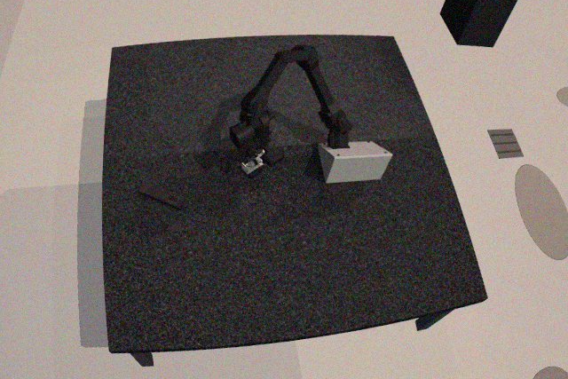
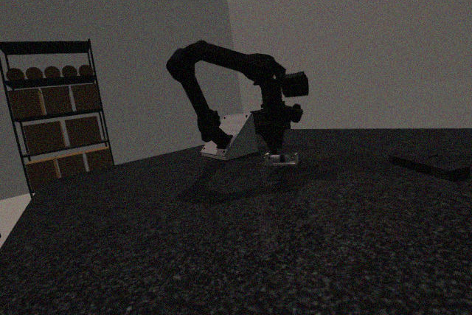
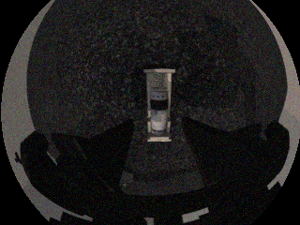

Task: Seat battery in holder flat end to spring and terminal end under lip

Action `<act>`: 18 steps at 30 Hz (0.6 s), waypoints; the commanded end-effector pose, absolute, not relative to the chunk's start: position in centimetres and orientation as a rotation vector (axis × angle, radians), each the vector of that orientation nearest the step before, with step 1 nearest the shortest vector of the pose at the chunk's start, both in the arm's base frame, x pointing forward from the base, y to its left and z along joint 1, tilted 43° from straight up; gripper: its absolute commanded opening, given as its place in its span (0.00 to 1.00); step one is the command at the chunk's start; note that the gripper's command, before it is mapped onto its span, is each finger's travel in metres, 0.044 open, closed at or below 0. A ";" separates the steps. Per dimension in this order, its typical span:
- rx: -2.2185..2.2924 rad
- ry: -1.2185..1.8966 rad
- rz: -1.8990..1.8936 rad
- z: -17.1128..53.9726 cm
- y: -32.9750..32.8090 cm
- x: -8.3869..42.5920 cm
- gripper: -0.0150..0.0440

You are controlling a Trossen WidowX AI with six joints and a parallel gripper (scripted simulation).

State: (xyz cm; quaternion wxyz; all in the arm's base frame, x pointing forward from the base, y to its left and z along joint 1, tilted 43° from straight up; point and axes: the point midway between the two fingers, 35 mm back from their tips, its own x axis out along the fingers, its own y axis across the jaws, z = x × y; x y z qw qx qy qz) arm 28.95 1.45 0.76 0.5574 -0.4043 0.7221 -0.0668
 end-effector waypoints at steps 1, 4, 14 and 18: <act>-0.939 1.684 -0.156 3.4 4.0 29.3 0.92; -0.937 1.683 -0.157 4.8 5.3 29.1 1.00; -0.937 1.683 -0.158 4.9 5.4 29.0 1.00; -0.937 1.683 -0.158 4.9 5.4 29.0 1.00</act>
